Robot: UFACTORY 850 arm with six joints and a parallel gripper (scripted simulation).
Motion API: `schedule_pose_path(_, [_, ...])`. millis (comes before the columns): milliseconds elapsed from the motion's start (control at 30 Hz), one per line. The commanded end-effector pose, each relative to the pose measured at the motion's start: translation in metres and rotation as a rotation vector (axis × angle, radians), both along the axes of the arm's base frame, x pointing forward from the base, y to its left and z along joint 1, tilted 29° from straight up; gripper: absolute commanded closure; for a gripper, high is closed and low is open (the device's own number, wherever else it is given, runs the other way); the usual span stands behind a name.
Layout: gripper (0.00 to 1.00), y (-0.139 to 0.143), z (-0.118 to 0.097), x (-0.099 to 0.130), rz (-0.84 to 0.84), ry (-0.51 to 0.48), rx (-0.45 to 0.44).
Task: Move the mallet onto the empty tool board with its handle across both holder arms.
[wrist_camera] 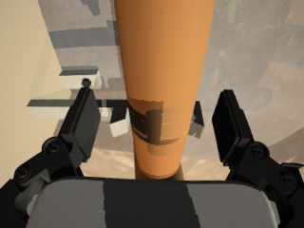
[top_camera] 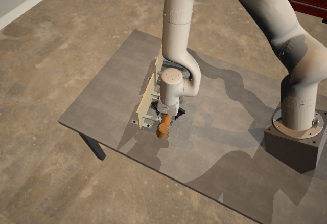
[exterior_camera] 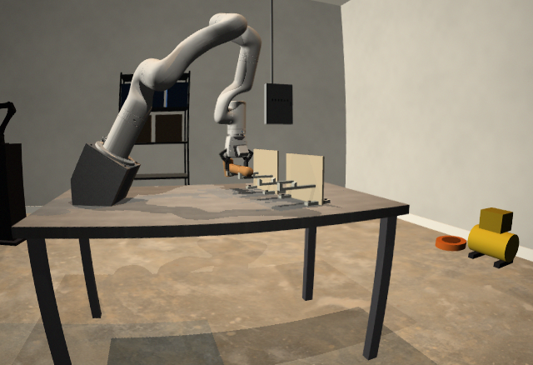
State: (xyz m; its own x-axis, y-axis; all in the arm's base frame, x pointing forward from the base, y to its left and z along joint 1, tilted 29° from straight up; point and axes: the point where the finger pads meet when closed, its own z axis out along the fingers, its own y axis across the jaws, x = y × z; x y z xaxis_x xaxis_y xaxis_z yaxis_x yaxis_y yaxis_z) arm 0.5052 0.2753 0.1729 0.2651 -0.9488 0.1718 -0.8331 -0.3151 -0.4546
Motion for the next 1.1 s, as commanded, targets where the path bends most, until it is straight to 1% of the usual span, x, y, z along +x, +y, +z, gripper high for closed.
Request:
schedule_pose_path(0, [0.00,0.000,0.001,0.000,0.000,-0.001,0.001])
schedule_pose_path(233, [0.00,0.000,0.001,0.000,0.000,-0.001,0.001])
schedule_pose_path(333, [0.00,0.000,0.005,-0.002,0.000,-0.002,0.001])
schedule_pose_path(433, [0.00,0.000,0.019,-0.011,0.000,-0.003,0.001])
schedule_pose_path(700, [0.00,0.002,0.073,-0.041,0.000,-0.005,0.001])
schedule_pose_path(767, [0.00,0.002,0.073,-0.041,0.000,-0.005,0.001])
schedule_pose_path(833, [0.00,0.002,0.081,-0.046,0.000,-0.004,0.001])
schedule_pose_path(900, [0.00,0.002,0.084,-0.048,0.000,-0.003,0.001])
schedule_pose_path(1067, [0.00,0.002,0.085,-0.049,0.000,-0.003,0.001])
